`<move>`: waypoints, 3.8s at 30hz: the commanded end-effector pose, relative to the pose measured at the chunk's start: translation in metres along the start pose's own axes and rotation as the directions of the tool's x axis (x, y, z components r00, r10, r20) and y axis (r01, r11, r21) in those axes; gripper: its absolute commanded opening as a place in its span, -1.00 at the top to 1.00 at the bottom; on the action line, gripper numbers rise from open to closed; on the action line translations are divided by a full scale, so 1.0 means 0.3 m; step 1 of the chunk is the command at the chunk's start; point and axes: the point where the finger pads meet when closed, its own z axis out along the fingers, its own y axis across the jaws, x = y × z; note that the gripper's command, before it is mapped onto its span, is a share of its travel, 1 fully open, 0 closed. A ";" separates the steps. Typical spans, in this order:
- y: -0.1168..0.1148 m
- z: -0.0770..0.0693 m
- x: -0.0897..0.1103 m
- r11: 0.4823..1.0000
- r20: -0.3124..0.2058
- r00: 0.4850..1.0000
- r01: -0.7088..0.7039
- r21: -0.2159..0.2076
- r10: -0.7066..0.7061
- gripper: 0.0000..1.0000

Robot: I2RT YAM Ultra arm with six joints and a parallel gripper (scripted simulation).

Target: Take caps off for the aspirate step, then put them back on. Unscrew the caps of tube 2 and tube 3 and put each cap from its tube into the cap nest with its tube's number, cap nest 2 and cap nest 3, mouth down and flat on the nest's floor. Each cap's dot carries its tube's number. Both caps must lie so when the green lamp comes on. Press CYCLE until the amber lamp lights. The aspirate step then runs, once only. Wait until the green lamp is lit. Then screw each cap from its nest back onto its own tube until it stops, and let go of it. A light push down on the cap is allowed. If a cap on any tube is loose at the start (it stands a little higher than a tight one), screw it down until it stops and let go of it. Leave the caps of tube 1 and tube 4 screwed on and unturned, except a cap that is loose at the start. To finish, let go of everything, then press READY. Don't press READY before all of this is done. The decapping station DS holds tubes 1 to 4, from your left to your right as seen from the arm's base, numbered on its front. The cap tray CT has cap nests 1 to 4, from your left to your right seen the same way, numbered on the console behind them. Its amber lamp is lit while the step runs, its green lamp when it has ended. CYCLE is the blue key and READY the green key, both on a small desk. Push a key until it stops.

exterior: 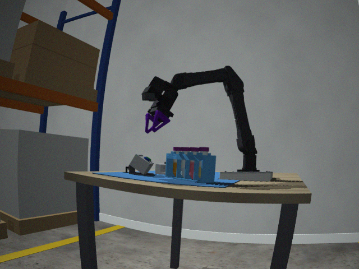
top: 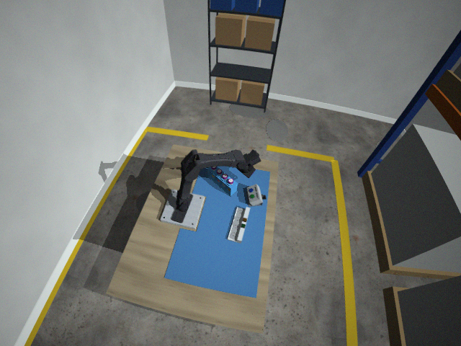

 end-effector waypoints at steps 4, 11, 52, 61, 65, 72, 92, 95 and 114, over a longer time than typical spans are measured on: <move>-0.010 -0.047 0.063 1.000 -0.045 0.999 0.010 0.025 -0.009 0.02; -0.017 -0.070 0.143 0.999 -0.139 0.990 0.008 0.046 -0.002 0.02; -0.014 -0.242 0.501 0.996 -0.502 0.865 0.043 0.076 0.001 0.02; 0.086 -0.211 0.464 0.941 -0.450 0.831 -0.243 0.235 0.327 0.02; 0.136 -0.195 0.445 0.874 -0.404 0.779 -0.378 0.306 0.478 0.02; 0.237 -0.164 0.408 0.669 -0.283 0.613 -0.613 0.420 0.738 0.02; 0.488 -0.086 0.315 -0.088 0.115 -0.036 -0.866 0.493 0.993 0.02; 0.513 -0.078 0.306 -0.174 0.157 -0.111 -0.860 0.481 0.981 0.02; 0.518 -0.006 0.341 -0.174 0.157 -0.111 -0.860 0.481 0.981 0.02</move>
